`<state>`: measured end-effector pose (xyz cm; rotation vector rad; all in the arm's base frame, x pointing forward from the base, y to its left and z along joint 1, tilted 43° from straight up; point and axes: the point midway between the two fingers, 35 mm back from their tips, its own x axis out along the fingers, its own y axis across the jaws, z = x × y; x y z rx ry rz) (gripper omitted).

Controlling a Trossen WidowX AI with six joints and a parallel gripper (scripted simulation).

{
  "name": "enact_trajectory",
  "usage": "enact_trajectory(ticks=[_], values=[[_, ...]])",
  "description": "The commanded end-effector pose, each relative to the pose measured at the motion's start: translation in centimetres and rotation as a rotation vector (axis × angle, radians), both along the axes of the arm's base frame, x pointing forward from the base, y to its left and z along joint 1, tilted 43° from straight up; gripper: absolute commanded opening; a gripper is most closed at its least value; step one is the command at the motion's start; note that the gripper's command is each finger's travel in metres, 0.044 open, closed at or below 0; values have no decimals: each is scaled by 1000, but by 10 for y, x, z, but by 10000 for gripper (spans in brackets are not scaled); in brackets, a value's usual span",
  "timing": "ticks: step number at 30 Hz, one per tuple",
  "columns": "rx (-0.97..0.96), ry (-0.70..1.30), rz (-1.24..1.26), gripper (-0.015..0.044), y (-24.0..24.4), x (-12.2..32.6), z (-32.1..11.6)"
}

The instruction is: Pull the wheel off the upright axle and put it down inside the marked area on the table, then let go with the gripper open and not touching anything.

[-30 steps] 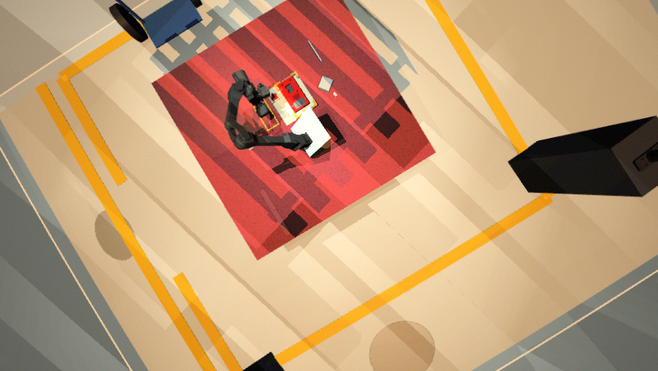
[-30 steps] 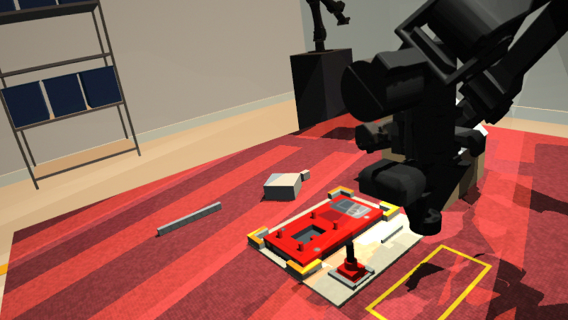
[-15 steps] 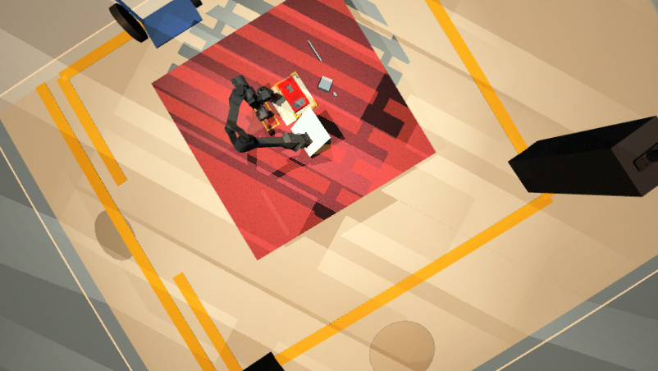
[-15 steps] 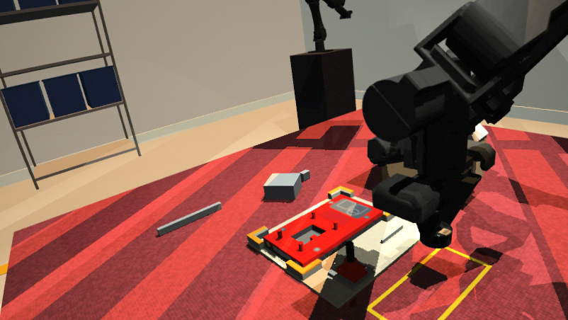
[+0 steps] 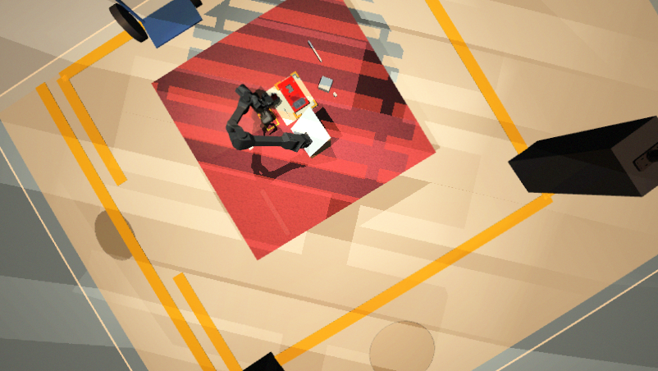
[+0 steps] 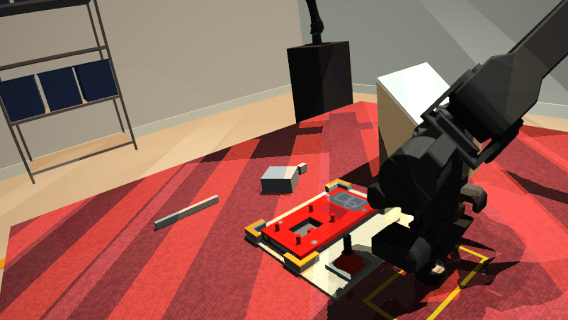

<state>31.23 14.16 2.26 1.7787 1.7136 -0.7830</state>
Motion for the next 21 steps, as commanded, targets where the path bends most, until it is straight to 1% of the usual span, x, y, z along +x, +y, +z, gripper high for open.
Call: enact_trajectory(ticks=[1,3,14,15,21], values=[[0,3,-8,0,8,-1,-9],[0,3,-8,0,8,-1,-9],[1,4,2,289,4,-2,-4],[1,4,1,300,1,-1,-1],[-3,3,-7,300,-34,-3,36]])
